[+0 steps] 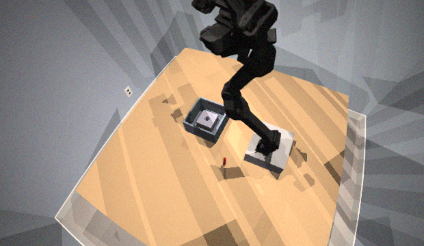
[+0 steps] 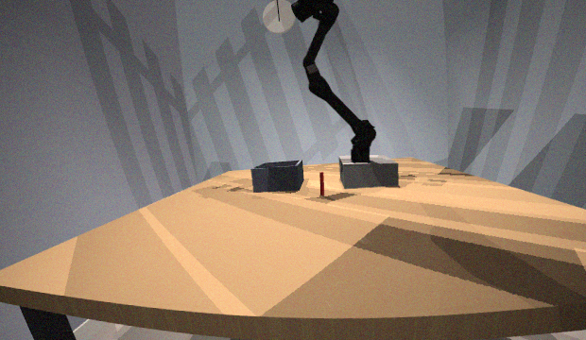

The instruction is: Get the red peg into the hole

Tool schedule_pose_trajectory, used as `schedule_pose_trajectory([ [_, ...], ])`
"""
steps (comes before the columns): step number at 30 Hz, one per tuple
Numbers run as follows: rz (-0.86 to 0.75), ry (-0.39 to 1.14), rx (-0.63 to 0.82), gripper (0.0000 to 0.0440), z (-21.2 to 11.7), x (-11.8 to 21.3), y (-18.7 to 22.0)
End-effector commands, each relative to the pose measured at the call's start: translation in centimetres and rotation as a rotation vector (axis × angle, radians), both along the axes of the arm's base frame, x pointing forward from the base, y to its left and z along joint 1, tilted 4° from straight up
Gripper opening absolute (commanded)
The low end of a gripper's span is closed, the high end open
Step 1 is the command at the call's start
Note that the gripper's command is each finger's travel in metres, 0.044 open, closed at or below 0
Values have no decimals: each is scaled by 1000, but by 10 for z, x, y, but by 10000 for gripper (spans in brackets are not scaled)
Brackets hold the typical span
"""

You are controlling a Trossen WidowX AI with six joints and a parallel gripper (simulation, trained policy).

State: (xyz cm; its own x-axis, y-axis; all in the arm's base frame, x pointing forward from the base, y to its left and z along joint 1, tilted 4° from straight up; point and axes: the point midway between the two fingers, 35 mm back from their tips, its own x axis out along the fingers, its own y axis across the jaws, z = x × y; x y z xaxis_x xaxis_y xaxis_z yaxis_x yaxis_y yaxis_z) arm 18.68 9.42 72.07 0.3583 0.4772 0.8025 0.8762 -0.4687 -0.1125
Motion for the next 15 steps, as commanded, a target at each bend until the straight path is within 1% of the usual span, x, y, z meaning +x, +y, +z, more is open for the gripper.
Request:
schedule_pose_trajectory([
  [1,-6,-33,2,414,3,-10,-1],
  [4,-9,-137,13,440,11,-41,-3],
  [10,33,-337,54,440,20,-111,-11],
  [15,83,-498,100,440,21,-172,-24],
])
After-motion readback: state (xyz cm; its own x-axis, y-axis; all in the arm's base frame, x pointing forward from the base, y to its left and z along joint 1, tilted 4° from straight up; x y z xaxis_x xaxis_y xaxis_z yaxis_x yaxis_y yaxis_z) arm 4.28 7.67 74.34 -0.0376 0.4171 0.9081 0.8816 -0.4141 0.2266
